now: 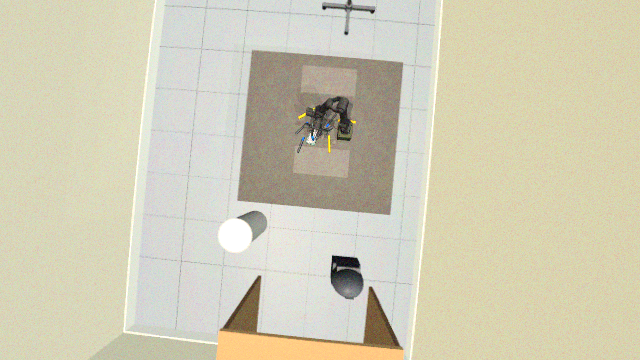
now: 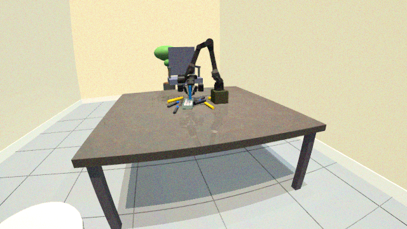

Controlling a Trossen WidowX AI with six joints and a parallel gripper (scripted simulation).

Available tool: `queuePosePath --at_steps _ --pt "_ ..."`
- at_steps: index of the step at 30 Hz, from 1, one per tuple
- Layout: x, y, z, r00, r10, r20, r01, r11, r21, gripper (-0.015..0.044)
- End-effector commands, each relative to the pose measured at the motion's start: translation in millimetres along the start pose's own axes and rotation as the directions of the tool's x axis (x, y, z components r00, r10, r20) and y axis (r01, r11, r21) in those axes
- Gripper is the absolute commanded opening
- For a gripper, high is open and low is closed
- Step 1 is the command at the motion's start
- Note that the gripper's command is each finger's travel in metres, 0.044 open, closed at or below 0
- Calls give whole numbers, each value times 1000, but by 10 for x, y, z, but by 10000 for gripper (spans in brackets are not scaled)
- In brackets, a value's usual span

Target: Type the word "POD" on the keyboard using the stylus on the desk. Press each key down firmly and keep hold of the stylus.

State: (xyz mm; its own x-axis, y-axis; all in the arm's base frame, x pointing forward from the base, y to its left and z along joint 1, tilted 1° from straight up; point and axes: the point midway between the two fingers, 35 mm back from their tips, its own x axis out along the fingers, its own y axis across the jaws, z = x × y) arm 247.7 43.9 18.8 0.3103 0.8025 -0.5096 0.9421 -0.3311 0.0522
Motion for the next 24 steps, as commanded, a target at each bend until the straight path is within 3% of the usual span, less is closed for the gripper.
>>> queuePosePath --at_steps 1,24 --pt "20 -14 26 1000 -5 -4 5 1000 12 79" --pt "65 -15 105 1000 -5 -4 5 1000 12 81"
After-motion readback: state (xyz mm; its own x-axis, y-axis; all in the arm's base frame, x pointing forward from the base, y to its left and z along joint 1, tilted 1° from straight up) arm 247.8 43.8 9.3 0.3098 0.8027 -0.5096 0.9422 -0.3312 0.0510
